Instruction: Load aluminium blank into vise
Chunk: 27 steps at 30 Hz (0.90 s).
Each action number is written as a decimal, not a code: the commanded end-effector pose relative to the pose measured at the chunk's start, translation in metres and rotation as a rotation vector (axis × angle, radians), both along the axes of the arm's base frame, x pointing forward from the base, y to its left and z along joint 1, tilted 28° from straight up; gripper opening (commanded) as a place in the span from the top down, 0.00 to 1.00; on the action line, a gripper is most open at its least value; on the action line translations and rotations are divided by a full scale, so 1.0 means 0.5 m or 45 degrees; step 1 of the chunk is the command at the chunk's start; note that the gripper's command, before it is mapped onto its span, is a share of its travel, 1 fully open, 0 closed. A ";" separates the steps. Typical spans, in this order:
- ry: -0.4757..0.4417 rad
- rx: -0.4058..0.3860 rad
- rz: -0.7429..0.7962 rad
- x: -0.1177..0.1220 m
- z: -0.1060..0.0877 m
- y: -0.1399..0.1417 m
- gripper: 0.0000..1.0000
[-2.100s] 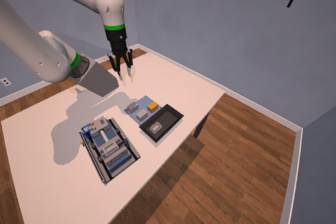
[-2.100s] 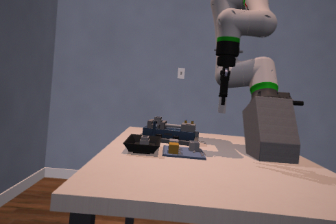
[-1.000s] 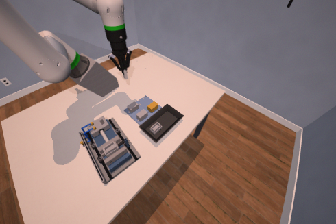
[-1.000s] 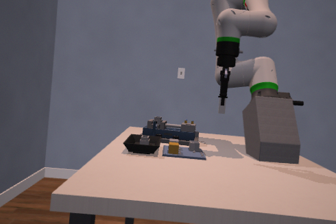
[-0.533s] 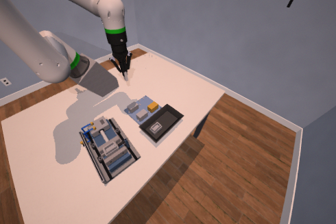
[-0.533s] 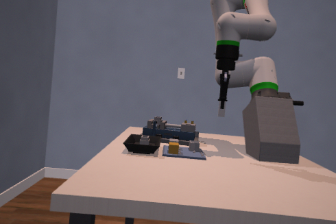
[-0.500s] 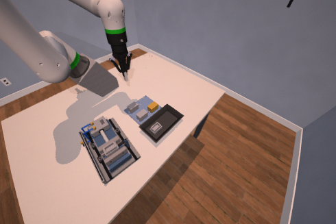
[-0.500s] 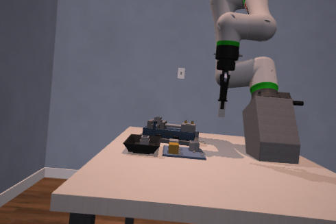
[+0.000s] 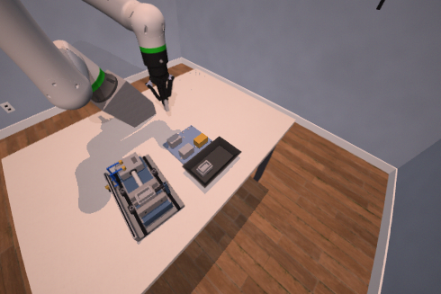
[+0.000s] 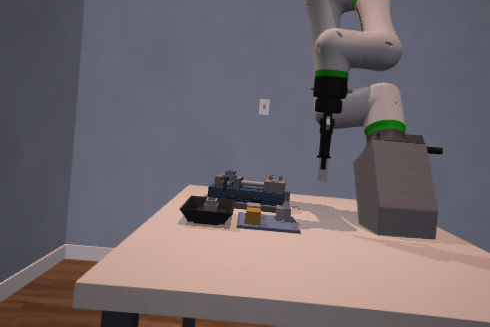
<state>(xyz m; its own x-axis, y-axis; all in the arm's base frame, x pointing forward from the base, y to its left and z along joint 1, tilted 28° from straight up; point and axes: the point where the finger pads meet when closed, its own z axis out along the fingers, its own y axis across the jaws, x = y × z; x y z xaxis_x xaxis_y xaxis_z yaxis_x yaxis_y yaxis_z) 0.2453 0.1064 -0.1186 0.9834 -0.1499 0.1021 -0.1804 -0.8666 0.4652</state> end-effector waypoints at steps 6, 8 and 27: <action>0.000 0.000 0.000 0.001 -0.020 -0.010 1.00; 0.000 0.000 0.000 0.001 -0.025 -0.013 1.00; 0.000 0.000 0.000 0.001 -0.042 -0.022 1.00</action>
